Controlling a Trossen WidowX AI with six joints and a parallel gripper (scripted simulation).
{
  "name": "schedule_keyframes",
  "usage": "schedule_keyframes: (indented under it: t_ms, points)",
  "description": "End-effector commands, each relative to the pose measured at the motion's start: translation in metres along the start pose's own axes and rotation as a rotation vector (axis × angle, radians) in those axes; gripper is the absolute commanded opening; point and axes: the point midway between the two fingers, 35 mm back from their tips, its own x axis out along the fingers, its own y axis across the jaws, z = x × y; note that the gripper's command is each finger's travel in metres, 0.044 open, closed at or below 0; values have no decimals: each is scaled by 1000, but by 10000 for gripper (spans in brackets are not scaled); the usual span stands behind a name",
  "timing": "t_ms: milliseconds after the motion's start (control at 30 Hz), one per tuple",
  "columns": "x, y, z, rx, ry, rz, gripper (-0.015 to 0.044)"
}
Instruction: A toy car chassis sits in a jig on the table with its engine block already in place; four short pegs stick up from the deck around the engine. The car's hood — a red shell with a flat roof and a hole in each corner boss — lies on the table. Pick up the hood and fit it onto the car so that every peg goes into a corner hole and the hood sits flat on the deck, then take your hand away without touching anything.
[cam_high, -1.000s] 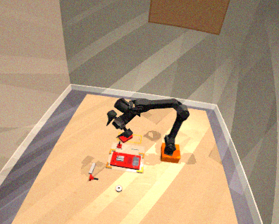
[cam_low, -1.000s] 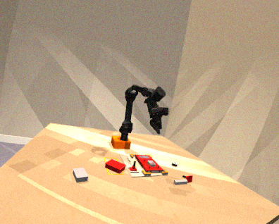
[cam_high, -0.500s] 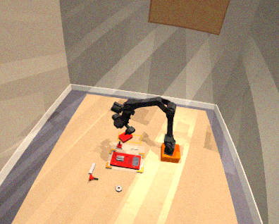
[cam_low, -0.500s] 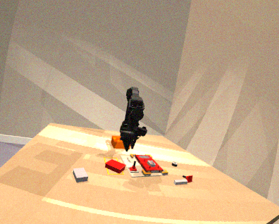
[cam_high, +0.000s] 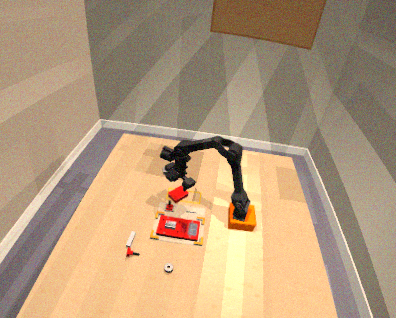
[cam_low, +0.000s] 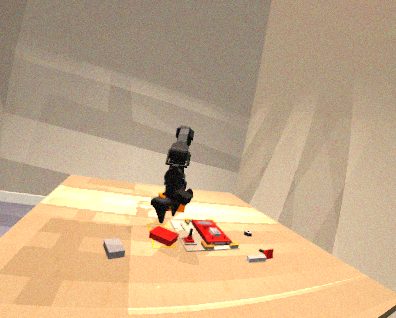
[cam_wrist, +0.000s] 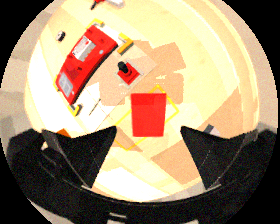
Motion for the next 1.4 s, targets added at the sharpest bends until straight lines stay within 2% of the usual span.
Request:
schedule_keyframes:
  t_ms: [0, 1367]
  points:
    - [4, -1, -1, -3, 8, 5, 440]
    - [31, -3, -1, -3, 8, 5, 440]
